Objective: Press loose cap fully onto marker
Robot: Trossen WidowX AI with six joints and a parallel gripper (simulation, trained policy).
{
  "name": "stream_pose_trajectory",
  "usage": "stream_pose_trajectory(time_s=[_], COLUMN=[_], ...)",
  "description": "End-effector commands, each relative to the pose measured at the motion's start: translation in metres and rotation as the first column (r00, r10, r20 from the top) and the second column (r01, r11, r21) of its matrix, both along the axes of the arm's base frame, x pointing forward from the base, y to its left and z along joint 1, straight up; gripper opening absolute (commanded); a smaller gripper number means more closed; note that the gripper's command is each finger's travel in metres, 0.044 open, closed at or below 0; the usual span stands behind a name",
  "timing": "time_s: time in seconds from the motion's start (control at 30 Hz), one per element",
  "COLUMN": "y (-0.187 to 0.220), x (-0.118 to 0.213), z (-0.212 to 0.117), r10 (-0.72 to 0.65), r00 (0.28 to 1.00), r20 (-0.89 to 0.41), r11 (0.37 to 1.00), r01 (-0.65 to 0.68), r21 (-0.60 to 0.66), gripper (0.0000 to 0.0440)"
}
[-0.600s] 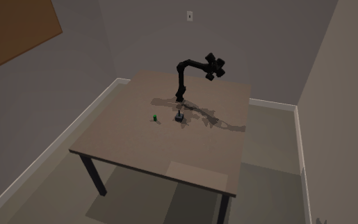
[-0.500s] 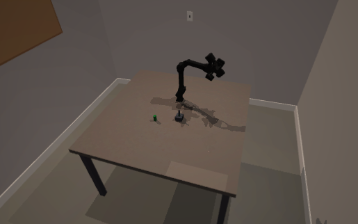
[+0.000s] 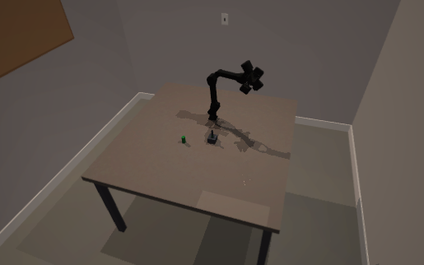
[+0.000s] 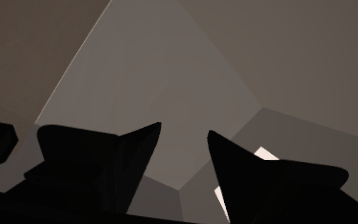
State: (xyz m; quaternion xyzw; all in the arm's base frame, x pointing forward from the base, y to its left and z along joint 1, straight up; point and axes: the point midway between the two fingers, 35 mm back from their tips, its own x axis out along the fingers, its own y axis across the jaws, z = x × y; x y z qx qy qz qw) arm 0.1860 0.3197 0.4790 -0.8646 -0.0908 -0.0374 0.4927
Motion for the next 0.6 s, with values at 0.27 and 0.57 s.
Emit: stream_pose_trajectory(time_s=[0.27, 0.57], y=[-0.016, -0.028], x=[0.016, 0.027], z=[0.022, 0.03], r10=[0.028, 0.045], r00=[0.999, 0.999], r20=[0.018, 0.016], r11=[1.0, 0.998], r01=[-0.028, -0.044], r21=[-0.01, -0.033], gripper=[0.0284, 0.0306])
